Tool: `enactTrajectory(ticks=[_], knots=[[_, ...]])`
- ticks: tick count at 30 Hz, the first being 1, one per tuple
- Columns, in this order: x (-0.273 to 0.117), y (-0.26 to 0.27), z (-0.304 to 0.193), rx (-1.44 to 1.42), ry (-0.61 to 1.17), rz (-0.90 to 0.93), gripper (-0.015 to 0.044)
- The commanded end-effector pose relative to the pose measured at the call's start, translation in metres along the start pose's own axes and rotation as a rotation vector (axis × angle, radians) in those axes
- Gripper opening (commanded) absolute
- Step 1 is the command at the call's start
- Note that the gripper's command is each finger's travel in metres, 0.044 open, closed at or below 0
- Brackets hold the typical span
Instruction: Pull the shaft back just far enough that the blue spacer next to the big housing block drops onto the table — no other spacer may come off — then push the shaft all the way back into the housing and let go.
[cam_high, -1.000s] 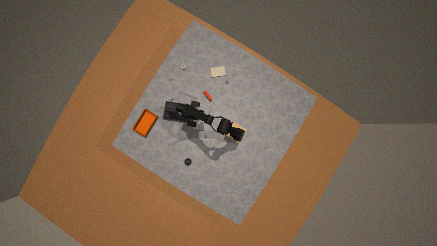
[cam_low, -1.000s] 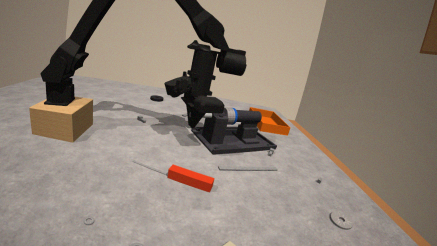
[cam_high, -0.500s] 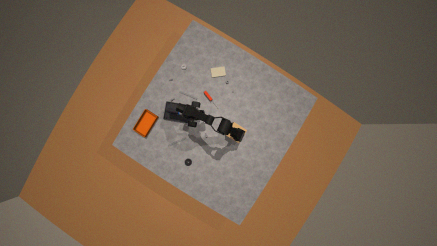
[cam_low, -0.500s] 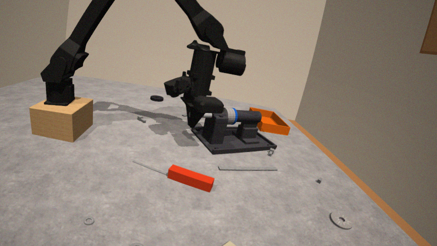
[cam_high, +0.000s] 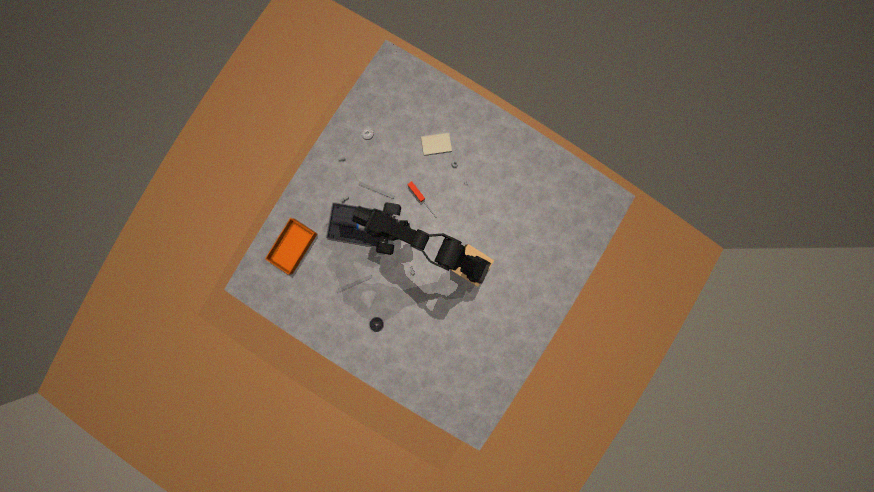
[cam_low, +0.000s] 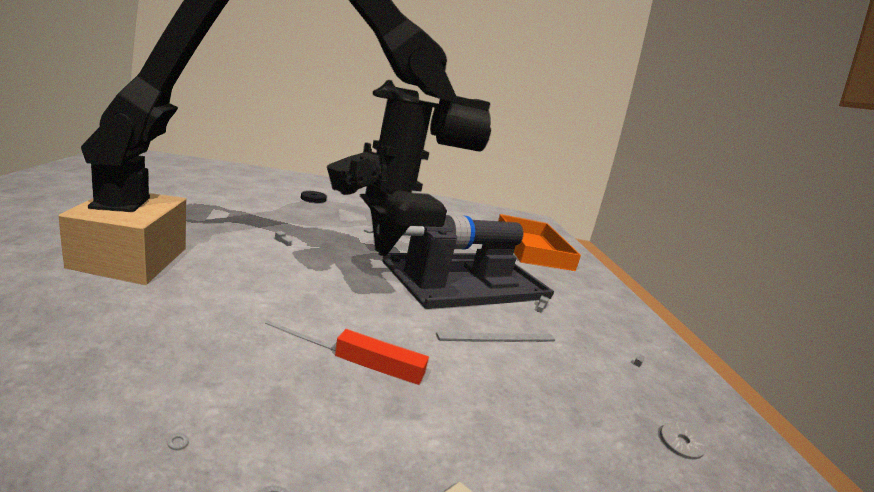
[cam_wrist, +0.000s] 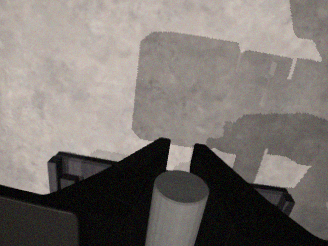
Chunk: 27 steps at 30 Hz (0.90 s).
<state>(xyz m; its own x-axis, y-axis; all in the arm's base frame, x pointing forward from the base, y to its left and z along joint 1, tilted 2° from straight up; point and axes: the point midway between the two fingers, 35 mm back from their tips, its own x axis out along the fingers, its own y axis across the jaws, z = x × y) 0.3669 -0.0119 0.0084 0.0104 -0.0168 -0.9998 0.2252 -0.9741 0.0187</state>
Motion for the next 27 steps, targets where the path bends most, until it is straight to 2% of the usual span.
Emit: enactTrajectory(ticks=[1, 27], knots=[[0.0000, 0.0002, 0.0013, -0.004, -0.003, 0.002, 0.0000], [0.0001, 0.0002, 0.0037, -0.004, -0.003, 0.002, 0.0000]])
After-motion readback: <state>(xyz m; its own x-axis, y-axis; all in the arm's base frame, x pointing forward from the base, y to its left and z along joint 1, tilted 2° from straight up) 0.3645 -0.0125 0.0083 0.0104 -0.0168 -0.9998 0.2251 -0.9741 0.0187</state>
